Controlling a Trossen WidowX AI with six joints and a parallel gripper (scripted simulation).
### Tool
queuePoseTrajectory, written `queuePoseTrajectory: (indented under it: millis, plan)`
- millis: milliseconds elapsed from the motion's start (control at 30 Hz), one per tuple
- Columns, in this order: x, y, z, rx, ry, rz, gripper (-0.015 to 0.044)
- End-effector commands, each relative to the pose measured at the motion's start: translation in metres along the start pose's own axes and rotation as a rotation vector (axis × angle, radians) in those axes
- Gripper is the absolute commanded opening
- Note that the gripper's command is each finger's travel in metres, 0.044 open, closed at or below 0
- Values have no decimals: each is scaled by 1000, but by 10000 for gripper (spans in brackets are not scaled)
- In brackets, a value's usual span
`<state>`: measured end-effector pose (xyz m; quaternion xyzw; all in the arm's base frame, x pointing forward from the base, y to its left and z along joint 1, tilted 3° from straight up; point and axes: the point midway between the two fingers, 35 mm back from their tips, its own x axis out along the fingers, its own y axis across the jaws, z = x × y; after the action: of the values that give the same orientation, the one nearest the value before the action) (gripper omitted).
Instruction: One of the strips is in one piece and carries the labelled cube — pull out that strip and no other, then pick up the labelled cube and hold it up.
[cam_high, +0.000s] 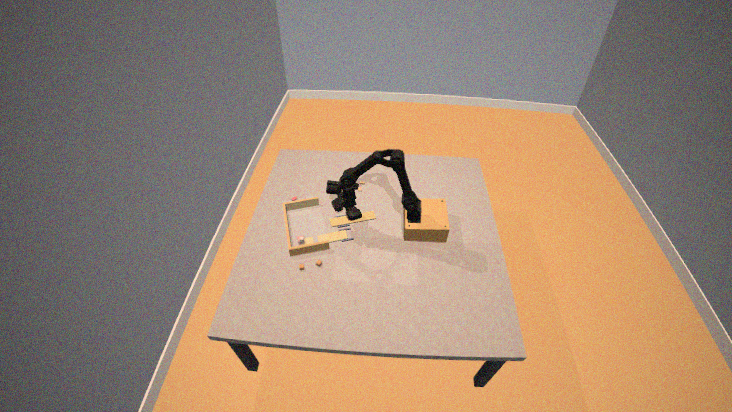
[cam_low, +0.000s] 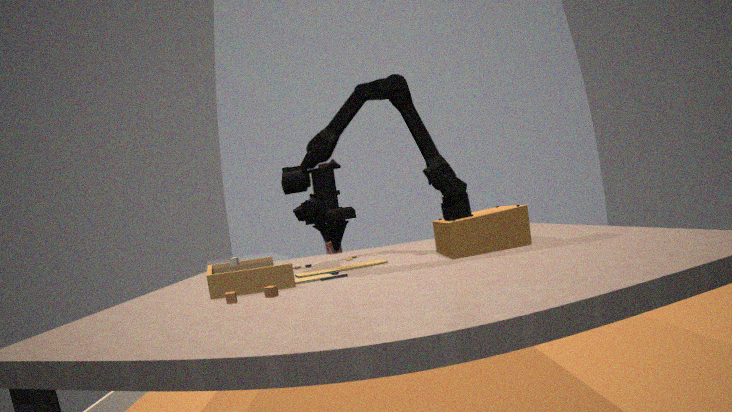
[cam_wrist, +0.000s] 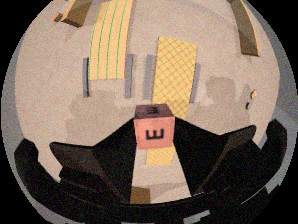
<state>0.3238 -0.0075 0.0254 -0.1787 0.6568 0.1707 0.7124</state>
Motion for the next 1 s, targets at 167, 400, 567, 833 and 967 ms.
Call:
queuePoseTrajectory:
  millis: [167, 400, 567, 833, 967]
  plan:
    - [-1, 10, -18, 4, -2, -4, 0]
    - [-36, 10, -18, 4, -2, -4, 0]
    - [-36, 10, -18, 4, -2, -4, 0]
    - [-36, 10, -18, 4, -2, -4, 0]
    - [-36, 10, -18, 4, -2, -4, 0]
